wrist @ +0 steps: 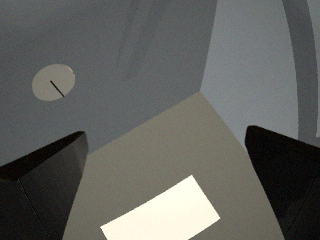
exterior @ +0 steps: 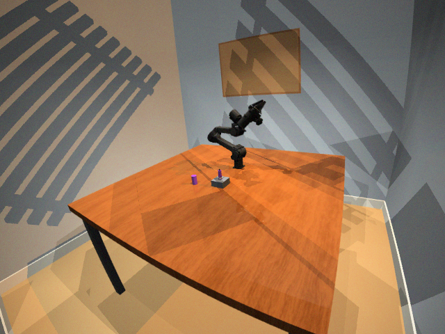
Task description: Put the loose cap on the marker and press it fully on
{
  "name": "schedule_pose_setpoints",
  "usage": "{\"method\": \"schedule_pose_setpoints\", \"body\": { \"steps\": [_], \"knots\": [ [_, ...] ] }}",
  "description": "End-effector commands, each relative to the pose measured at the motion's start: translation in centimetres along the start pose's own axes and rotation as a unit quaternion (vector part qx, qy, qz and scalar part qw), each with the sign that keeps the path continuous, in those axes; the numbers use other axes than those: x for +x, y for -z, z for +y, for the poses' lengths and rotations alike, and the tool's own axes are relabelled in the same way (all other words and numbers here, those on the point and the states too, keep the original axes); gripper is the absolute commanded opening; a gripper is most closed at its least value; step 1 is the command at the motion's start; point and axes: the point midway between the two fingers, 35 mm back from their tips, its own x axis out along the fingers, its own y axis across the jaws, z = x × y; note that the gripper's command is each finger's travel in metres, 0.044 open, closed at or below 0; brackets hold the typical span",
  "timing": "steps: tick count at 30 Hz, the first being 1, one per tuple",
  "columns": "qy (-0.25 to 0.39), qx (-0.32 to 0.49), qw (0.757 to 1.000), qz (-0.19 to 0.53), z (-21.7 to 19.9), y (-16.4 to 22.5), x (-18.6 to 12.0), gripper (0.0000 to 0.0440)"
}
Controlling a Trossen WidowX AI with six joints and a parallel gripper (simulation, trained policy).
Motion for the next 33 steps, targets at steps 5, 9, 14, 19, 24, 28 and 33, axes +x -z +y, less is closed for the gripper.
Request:
{"method": "schedule_pose_setpoints", "body": {
  "steps": [5, 9, 14, 19, 24, 28, 33],
  "knots": [
    [-0.018, 0.004, 1.000, -0.023, 0.7, -0.5, 0.1, 0.0279],
    [-0.033, 0.006, 0.998, -0.043, 1.2, -0.9, 0.2, 0.0225],
    [-0.050, 0.010, 0.996, -0.073, 1.9, -1.5, 0.3, 0.0242],
    [-0.066, 0.014, 0.992, -0.103, 2.4, -2.1, 0.2, 0.0259],
    [-0.082, 0.018, 0.988, -0.132, 2.8, -2.6, 0.0, 0.0276],
    [-0.094, 0.022, 0.983, -0.154, 3.1, -3.0, -0.2, 0.0289],
    [-0.110, 0.028, 0.977, -0.181, 3.5, -3.5, -0.5, 0.0303]
  ]
}}
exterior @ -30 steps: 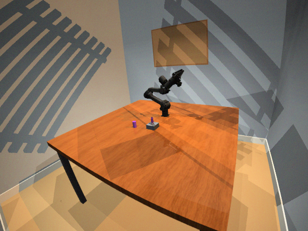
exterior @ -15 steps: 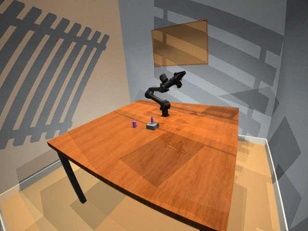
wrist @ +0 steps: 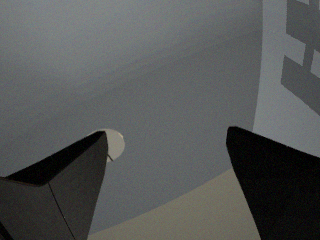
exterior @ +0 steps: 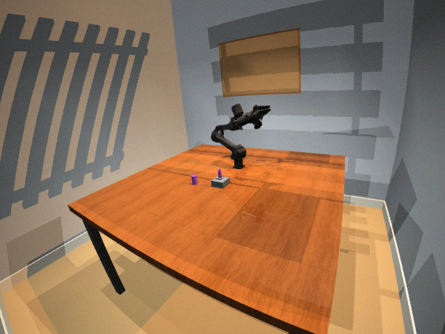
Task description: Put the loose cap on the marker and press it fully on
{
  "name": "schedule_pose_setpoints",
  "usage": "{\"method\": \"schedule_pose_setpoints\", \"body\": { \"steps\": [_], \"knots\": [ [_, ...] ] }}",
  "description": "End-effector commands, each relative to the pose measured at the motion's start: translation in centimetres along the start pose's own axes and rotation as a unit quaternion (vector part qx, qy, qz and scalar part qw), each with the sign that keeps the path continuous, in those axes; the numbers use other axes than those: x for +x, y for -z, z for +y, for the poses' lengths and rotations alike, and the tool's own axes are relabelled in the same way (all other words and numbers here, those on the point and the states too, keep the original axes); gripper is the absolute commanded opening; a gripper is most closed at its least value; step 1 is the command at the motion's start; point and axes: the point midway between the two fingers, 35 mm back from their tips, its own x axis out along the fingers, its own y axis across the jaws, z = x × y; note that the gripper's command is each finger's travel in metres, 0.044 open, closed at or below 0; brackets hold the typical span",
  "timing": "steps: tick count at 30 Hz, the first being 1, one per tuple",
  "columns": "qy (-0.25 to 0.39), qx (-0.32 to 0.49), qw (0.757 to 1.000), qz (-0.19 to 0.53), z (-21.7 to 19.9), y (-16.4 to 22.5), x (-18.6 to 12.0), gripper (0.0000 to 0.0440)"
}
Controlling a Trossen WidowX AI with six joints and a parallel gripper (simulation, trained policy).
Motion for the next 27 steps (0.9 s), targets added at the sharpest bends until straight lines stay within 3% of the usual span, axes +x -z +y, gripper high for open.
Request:
{"method": "schedule_pose_setpoints", "body": {
  "steps": [1, 14, 27],
  "knots": [
    [-0.012, 0.001, 1.000, -0.022, 0.2, -0.2, -0.1, 0.0306],
    [-0.056, 0.021, 0.994, -0.089, 1.5, -1.7, -0.6, 0.0331],
    [-0.103, 0.046, 0.982, -0.150, 2.8, -3.1, -1.5, 0.0329]
  ]
}}
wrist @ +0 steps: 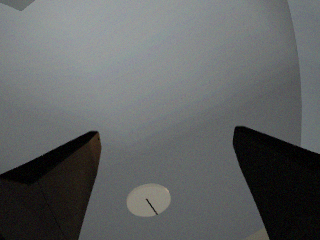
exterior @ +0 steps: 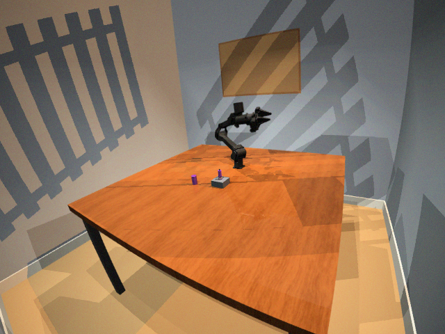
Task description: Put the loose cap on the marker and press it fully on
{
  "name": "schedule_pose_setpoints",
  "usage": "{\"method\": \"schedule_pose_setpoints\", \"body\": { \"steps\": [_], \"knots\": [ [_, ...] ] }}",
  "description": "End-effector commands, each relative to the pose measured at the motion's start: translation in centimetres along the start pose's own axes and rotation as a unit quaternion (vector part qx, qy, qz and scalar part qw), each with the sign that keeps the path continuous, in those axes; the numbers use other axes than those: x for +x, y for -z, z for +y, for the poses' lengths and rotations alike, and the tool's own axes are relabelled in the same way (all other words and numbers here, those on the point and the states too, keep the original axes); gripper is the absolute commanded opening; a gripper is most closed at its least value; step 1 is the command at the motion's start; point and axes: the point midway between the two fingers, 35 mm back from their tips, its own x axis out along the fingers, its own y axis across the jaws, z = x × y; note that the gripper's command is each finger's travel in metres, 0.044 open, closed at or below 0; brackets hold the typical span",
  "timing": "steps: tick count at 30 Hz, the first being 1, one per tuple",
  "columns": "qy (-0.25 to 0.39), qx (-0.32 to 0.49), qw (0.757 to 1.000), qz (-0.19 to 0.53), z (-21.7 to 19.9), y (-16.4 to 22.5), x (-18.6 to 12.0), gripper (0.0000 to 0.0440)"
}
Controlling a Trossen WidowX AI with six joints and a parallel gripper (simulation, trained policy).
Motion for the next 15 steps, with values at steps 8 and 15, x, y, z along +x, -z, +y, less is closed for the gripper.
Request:
{"method": "schedule_pose_setpoints", "body": {
  "steps": [8, 15],
  "knots": [
    [-0.040, 0.023, 0.998, -0.049, 1.2, -1.1, -0.5, 0.0328],
    [-0.066, 0.041, 0.994, -0.077, 2.0, -1.8, -0.8, 0.0330]
  ]
}}
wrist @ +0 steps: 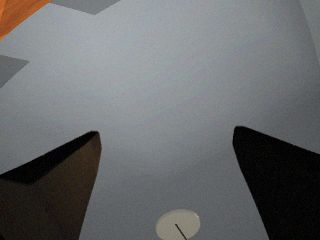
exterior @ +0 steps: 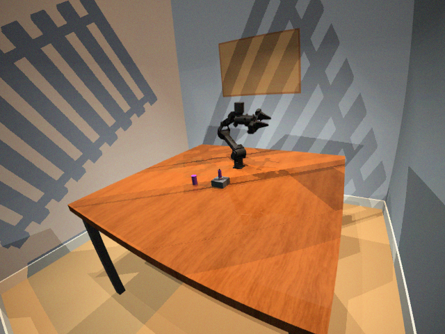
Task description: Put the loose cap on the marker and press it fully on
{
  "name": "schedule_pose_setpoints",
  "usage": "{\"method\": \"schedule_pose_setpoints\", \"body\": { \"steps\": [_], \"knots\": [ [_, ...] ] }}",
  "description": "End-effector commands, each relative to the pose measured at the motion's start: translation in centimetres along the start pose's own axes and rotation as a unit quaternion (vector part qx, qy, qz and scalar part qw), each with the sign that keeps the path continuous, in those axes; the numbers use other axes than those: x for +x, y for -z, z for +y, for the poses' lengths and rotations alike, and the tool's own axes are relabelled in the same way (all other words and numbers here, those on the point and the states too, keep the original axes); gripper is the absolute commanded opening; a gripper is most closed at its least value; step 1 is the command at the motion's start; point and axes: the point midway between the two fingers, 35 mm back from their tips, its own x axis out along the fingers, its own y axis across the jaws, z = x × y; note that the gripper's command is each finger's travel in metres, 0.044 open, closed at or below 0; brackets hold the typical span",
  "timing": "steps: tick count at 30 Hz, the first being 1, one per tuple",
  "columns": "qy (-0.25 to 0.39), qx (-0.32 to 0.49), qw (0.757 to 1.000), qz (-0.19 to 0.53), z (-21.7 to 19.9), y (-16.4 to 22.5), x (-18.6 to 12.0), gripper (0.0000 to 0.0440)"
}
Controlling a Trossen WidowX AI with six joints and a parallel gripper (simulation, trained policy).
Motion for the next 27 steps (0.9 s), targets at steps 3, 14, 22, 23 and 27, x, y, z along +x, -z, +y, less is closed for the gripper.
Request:
{"method": "schedule_pose_setpoints", "body": {
  "steps": [3, 14, 22, 23, 27],
  "knots": [
    [-0.022, 0.014, 0.999, -0.023, 0.6, -0.4, -0.3, 0.0330],
    [-0.061, 0.044, 0.995, -0.062, 1.9, -1.4, -0.7, 0.0329],
    [-0.090, 0.066, 0.990, -0.086, 2.8, -1.9, -1.1, 0.0328],
    [-0.093, 0.069, 0.989, -0.089, 2.9, -2.0, -1.2, 0.0328],
    [-0.107, 0.080, 0.986, -0.100, 3.4, -2.2, -1.4, 0.0328]
  ]
}}
